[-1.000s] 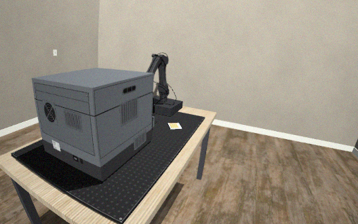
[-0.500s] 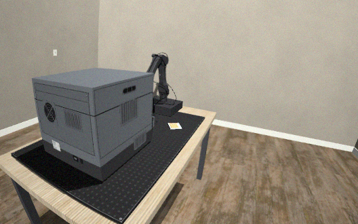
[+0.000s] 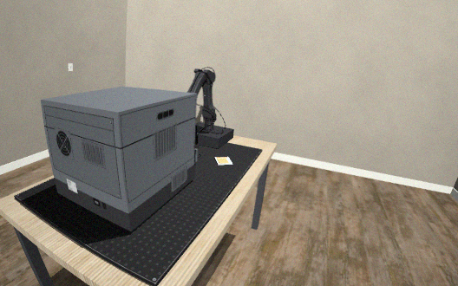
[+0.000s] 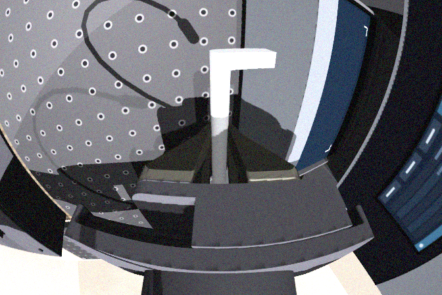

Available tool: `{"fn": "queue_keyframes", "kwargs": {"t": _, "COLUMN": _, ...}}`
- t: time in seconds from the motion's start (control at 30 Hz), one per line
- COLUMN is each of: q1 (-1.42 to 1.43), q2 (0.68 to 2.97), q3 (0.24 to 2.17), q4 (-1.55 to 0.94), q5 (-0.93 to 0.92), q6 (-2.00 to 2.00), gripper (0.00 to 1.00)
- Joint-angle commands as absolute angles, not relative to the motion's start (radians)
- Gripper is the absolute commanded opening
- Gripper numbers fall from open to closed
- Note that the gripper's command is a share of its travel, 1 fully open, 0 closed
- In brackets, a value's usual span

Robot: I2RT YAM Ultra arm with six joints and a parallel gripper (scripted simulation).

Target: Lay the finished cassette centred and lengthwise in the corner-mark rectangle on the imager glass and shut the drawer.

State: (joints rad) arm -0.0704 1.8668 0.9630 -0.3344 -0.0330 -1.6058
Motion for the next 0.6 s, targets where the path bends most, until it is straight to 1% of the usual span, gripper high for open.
{"fn": "queue_keyframes", "kwargs": {"t": 0.0, "q1": -0.079, "q2": 1.837, "q3": 0.96, "q4": -0.375, "q5": -0.048, "q6": -1.613, "gripper": 0.0}}
{"fn": "queue_keyframes", "kwargs": {"t": 0.13, "q1": -0.079, "q2": 1.837, "q3": 0.96, "q4": -0.375, "q5": -0.048, "q6": -1.613, "gripper": 0.0}}
{"fn": "queue_keyframes", "kwargs": {"t": 0.17, "q1": -0.077, "q2": 1.882, "q3": 1.017, "q4": -0.421, "q5": -0.047, "q6": -1.614, "gripper": 0.0}}
{"fn": "queue_keyframes", "kwargs": {"t": 0.23, "q1": -0.075, "q2": 1.896, "q3": 1.051, "q4": -0.48, "q5": -0.042, "q6": -1.615, "gripper": 0.0}}
{"fn": "queue_keyframes", "kwargs": {"t": 0.33, "q1": -0.077, "q2": 1.856, "q3": 1.042, "q4": -0.481, "q5": -0.043, "q6": -1.616, "gripper": 0.0}}
{"fn": "queue_keyframes", "kwargs": {"t": 0.4, "q1": -0.079, "q2": 1.853, "q3": 0.995, "q4": -0.482, "q5": -0.045, "q6": -1.615, "gripper": 0.0}}
{"fn": "queue_keyframes", "kwargs": {"t": 0.57, "q1": -0.082, "q2": 1.838, "q3": 0.973, "q4": -0.476, "q5": -0.045, "q6": -1.616, "gripper": 0.0}}
